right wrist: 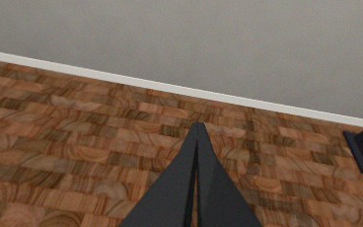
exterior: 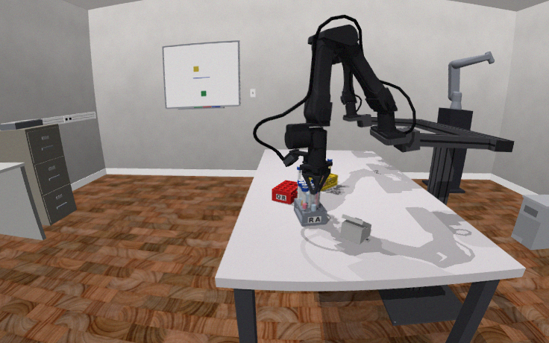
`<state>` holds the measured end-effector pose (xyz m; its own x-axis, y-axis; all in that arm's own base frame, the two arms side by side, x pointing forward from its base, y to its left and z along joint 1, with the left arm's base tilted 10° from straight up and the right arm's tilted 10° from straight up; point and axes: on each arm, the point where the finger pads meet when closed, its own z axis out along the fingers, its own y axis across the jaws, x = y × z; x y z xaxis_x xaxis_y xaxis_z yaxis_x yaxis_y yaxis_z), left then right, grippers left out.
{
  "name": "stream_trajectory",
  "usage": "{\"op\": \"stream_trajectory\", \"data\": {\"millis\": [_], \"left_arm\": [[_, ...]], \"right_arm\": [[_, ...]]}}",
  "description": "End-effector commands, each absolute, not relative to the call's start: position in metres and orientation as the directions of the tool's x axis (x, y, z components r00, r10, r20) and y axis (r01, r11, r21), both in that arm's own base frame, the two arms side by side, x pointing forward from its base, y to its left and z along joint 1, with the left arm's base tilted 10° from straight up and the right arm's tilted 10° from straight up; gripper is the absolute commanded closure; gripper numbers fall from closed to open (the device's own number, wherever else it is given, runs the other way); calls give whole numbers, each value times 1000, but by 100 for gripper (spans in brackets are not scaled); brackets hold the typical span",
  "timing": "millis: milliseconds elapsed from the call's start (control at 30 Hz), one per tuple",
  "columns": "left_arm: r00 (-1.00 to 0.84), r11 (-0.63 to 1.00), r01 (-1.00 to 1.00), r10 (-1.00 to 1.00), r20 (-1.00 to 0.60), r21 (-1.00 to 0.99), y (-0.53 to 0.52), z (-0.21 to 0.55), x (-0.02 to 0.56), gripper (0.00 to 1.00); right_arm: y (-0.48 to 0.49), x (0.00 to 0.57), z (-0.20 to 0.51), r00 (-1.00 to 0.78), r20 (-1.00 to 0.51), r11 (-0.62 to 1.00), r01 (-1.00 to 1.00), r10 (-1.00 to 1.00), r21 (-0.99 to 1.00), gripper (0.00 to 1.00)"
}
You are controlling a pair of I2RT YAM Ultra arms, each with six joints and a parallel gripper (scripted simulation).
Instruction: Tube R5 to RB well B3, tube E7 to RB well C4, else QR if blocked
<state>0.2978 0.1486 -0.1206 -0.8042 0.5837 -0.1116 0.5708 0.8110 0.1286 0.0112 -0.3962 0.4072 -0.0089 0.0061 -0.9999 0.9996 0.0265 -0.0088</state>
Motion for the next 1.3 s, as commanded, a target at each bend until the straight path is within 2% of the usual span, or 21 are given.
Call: {"op": "stream_trajectory", "data": {"millis": [0, 433, 500, 833, 1267], "left_arm": [[-803, 811, 567, 583, -122, 143, 151, -117, 304, 70], [-803, 811, 567, 583, -122, 143, 151, -117, 304, 70], [-800, 809, 564, 585, -136, 165, 155, -103, 313, 70], [-807, 815, 566, 579, -118, 127, 145, -92, 284, 70], [-799, 809, 567, 586, -135, 156, 147, -56, 293, 70]], "right_arm": [[-385, 3, 432, 0, -999, 4, 1000, -44, 0, 100], [-385, 3, 432, 0, -999, 4, 1000, -44, 0, 100], [-385, 3, 432, 0, -999, 4, 1000, -44, 0, 100], [-385, 3, 432, 0, -999, 4, 1000, -44, 0, 100], [-385, 3, 432, 0, -999, 4, 1000, -44, 0, 100]]}}
